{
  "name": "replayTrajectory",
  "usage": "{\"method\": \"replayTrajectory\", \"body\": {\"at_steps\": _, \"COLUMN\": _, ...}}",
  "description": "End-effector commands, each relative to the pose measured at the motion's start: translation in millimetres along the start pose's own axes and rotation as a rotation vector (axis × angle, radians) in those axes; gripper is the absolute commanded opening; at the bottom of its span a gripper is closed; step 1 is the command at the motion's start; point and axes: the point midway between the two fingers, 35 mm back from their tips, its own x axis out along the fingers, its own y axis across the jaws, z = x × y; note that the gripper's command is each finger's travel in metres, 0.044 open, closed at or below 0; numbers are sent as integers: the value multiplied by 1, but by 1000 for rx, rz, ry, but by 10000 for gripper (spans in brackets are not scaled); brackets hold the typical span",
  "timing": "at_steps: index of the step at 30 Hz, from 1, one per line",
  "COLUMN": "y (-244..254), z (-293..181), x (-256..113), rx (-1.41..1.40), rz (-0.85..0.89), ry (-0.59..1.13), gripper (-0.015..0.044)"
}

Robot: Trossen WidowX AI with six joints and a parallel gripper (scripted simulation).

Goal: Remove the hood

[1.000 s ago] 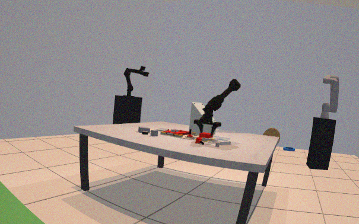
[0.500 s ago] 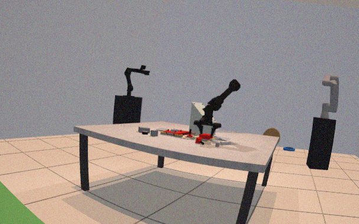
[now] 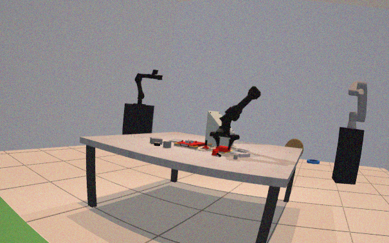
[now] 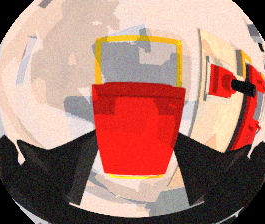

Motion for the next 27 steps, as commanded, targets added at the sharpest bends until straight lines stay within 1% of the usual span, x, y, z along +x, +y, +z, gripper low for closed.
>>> {"method": "replayTrajectory", "body": {"at_steps": 1, "y": 0, "z": 0, "x": 0, "rx": -1, "rz": 0, "ry": -1, "gripper": 79}}
{"method": "replayTrajectory", "body": {"at_steps": 15, "y": 0, "z": 0, "x": 0, "rx": -1, "rz": 0, "ry": -1, "gripper": 440}}
{"method": "replayTrajectory", "body": {"at_steps": 18, "y": 0, "z": 1, "x": -11, "rx": -1, "rz": -2, "ry": -1, "gripper": 440}}
{"method": "replayTrajectory", "body": {"at_steps": 24, "y": 0, "z": 1, "x": -64, "rx": -1, "rz": -4, "ry": -2, "gripper": 440}}
{"method": "replayTrajectory", "body": {"at_steps": 27, "y": 0, "z": 0, "x": -71, "rx": -1, "rz": -3, "ry": -2, "gripper": 440}}
